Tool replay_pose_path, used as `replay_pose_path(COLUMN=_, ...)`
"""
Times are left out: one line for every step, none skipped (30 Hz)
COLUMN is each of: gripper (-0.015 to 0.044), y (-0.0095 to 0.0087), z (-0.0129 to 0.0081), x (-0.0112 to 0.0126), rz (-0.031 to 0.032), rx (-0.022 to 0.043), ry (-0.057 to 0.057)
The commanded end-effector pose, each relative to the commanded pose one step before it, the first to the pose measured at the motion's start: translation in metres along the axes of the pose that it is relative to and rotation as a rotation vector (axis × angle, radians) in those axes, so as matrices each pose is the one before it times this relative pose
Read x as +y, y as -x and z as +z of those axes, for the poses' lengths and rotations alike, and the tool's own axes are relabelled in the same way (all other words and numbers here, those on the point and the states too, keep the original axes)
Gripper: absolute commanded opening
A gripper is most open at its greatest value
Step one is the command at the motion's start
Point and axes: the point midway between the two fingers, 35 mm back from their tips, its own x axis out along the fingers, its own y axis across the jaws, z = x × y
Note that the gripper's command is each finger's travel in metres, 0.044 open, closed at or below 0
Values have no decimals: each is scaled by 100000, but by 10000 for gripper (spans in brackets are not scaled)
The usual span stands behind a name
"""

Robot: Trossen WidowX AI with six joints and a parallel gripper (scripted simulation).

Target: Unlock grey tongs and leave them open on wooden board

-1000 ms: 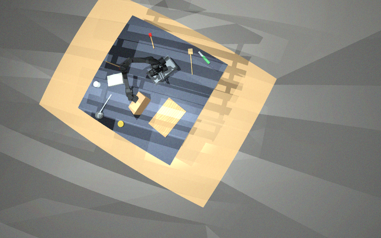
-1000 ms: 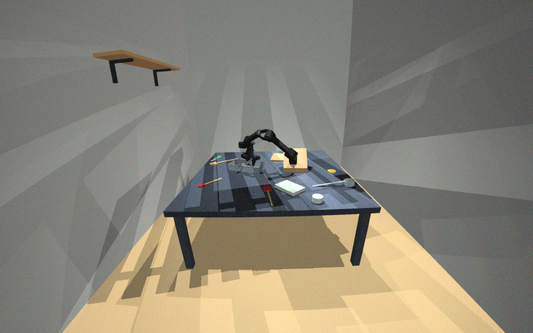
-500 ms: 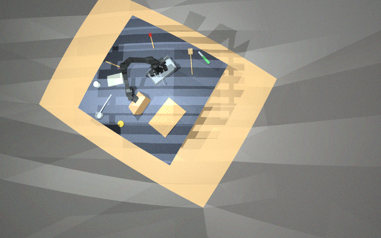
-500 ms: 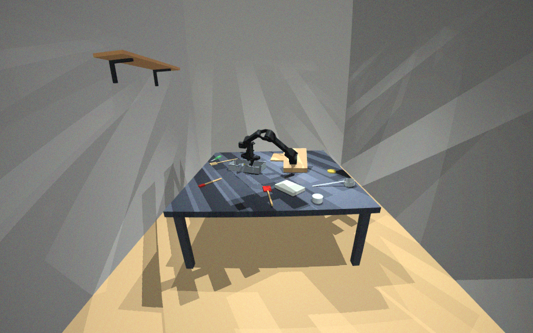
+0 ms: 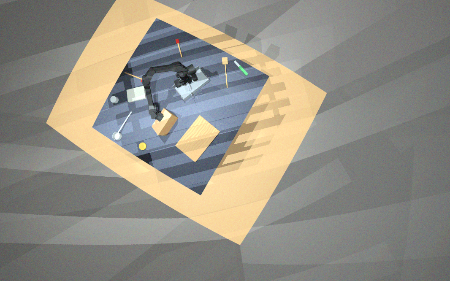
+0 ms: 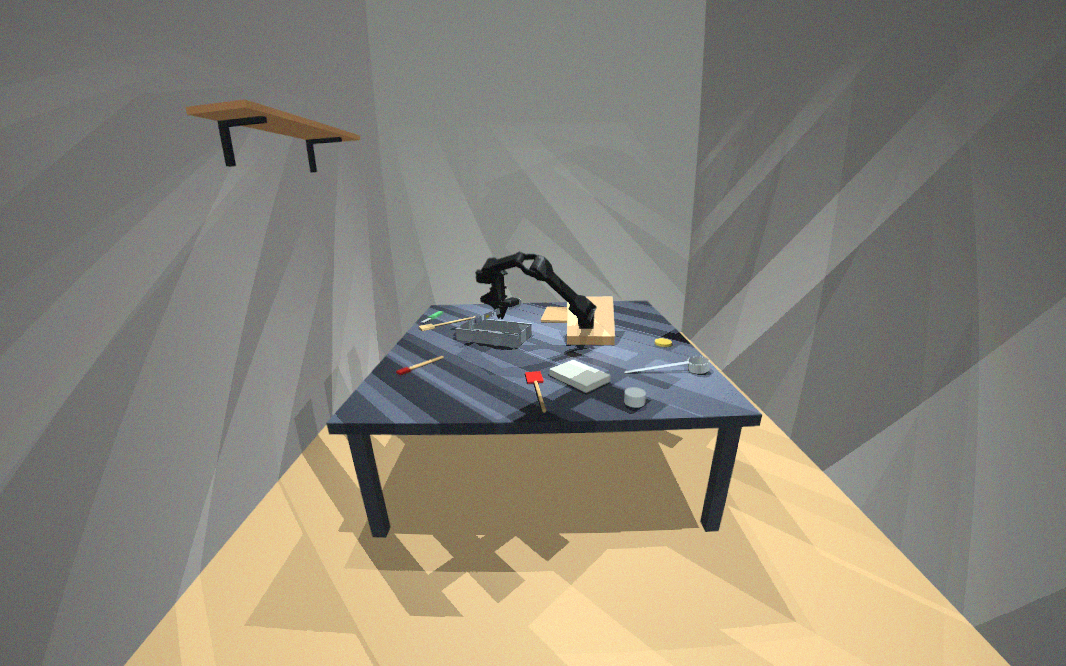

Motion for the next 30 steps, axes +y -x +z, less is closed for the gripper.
replay_pose_path(gripper=-150, y=5654, z=-231, x=253, rz=-2466, rx=-710, ry=236)
replay_pose_path(gripper=-150, y=756, z=-33, x=149, rz=70, rx=-54, ry=-26)
replay_pose_path(gripper=-150, y=252, z=-11, x=54, rz=25, rx=-20, ry=-8)
replay_pose_path(gripper=-150, y=0, z=0, x=0, rz=0, rx=0, ry=0)
replay_pose_path(gripper=-150, y=0, z=0, x=0, rz=0, rx=0, ry=0)
replay_pose_path(gripper=-150, y=0, z=0, x=0, rz=0, rx=0, ry=0)
replay_pose_path(gripper=-150, y=0, z=0, x=0, rz=0, rx=0, ry=0)
replay_pose_path(gripper=-150, y=0, z=0, x=0, rz=0, rx=0, ry=0)
replay_pose_path(gripper=-150, y=0, z=0, x=0, rz=0, rx=0, ry=0)
replay_pose_path(gripper=-150, y=0, z=0, x=0, rz=0, rx=0, ry=0)
replay_pose_path(gripper=-150, y=0, z=0, x=0, rz=0, rx=0, ry=0)
replay_pose_path(gripper=-150, y=0, z=0, x=0, rz=0, rx=0, ry=0)
replay_pose_path(gripper=-150, y=0, z=0, x=0, rz=0, rx=0, ry=0)
replay_pose_path(gripper=-150, y=0, z=0, x=0, rz=0, rx=0, ry=0)
replay_pose_path(gripper=-150, y=-366, z=-105, x=-49, rz=696, rx=65, ry=-652)
replay_pose_path(gripper=-150, y=37, z=-278, x=-98, rz=-94, rx=81, ry=-602)
replay_pose_path(gripper=-150, y=59, z=-405, x=-144, rz=-169, rx=87, ry=-986)
replay_pose_path(gripper=-150, y=67, z=-530, x=-185, rz=-169, rx=147, ry=-1143)
replay_pose_path(gripper=-150, y=37, z=-564, x=-177, rz=-127, rx=270, ry=-1476)
replay_pose_path(gripper=-150, y=79, z=-683, x=-236, rz=-200, rx=171, ry=-1464)
replay_pose_path(gripper=-150, y=88, z=-805, x=-274, rz=-221, rx=190, ry=-1720)
replay_pose_path(gripper=-150, y=91, z=-846, x=-287, rz=-323, rx=178, ry=-1623)
replay_pose_path(gripper=-150, y=81, z=-869, x=-287, rz=-201, rx=182, ry=-1856)
replay_pose_path(gripper=-150, y=75, z=-874, x=-286, rz=-200, rx=167, ry=-1882)
replay_pose_path(gripper=-150, y=75, z=-840, x=-271, rz=-204, rx=161, ry=-1764)
replay_pose_path(gripper=-150, y=59, z=-872, x=-278, rz=-146, rx=144, ry=-1851)
replay_pose_path(gripper=-150, y=47, z=-862, x=-255, rz=-104, rx=96, ry=-2130)
replay_pose_path(gripper=-150, y=45, z=-873, x=-275, rz=-113, rx=119, ry=-1832)
replay_pose_path(gripper=-150, y=37, z=-874, x=-272, rz=-96, rx=106, ry=-1831)
replay_pose_path(gripper=-150, y=29, z=-874, x=-269, rz=-78, rx=93, ry=-1827)
